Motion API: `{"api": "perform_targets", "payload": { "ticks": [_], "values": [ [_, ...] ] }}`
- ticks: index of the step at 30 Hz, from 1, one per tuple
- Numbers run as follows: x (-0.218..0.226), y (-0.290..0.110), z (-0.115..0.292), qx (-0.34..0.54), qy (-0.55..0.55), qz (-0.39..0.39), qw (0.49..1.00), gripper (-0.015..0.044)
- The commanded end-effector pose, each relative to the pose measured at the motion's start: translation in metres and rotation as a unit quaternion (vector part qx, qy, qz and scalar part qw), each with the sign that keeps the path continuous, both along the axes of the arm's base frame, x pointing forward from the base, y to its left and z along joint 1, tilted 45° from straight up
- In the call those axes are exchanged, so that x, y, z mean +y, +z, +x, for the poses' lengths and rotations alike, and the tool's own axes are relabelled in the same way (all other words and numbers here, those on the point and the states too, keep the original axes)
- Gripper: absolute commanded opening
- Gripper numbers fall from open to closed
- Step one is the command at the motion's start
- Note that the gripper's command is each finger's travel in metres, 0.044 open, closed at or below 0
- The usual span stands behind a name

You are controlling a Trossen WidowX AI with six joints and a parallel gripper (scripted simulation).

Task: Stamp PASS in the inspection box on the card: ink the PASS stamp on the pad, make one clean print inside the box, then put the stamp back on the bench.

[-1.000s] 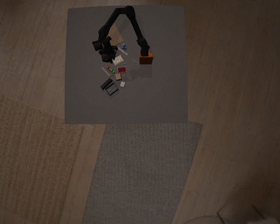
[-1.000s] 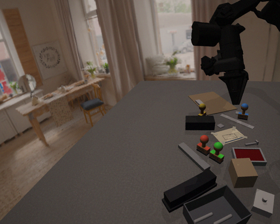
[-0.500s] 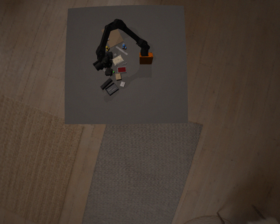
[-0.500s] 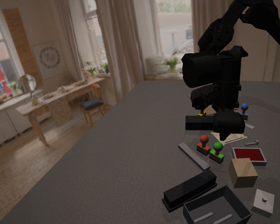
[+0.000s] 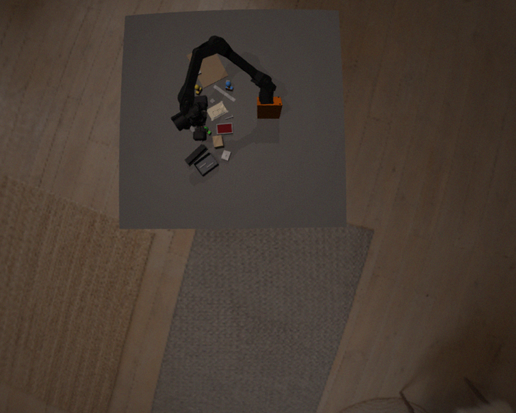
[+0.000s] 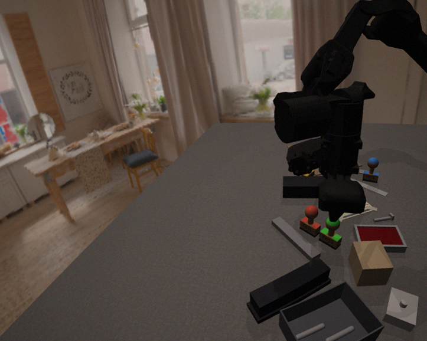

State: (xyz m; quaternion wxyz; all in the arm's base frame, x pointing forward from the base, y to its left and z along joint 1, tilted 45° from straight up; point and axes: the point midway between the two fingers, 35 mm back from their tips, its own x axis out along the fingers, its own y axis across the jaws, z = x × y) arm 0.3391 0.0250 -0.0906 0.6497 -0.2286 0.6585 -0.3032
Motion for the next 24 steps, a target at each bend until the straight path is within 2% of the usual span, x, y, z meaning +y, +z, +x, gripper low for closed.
{"api": "perform_targets", "payload": {
  "ticks": [1,24],
  "values": [
    [-0.005,-0.006,-0.002,0.006,0.004,-0.003,1.000,0.0214],
    [-0.031,-0.033,-0.006,0.006,0.004,-0.005,1.000,0.0214]
  ]
}}
